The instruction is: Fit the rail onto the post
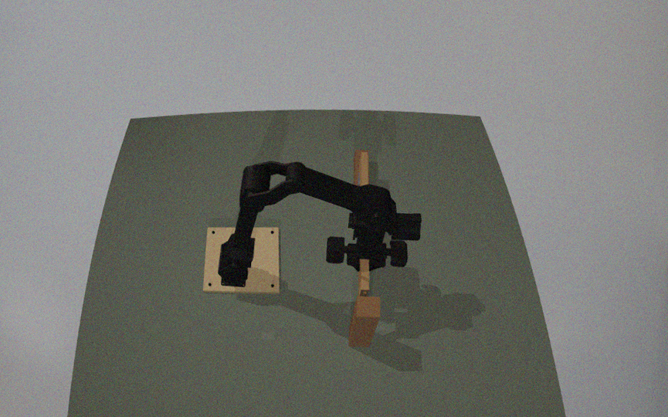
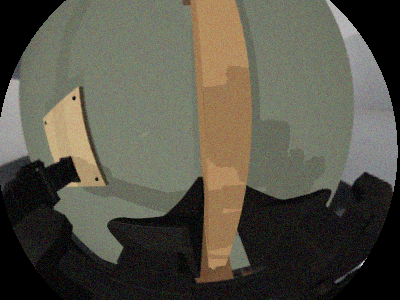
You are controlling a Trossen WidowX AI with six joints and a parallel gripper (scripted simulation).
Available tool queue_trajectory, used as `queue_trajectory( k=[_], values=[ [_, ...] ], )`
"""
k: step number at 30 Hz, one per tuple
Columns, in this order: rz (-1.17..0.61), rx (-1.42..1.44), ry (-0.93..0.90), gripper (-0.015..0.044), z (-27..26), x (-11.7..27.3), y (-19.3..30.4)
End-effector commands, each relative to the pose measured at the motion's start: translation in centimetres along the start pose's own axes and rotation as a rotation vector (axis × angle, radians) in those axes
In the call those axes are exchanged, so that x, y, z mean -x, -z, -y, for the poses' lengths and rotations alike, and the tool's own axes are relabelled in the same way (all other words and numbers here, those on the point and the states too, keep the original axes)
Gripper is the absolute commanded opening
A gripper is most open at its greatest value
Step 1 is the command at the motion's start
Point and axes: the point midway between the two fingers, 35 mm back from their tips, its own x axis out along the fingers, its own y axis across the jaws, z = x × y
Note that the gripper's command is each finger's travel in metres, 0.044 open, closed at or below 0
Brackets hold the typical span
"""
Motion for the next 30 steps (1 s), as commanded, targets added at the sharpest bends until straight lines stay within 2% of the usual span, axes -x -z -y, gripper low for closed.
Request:
queue_trajectory(
  k=[1,30],
  values=[
    [0.002,-0.001,0.007,0.0,0.06,0.1,-0.04],
    [0.002,-0.001,0.007,0.0,0.03,0.26,0.8]
  ],
)
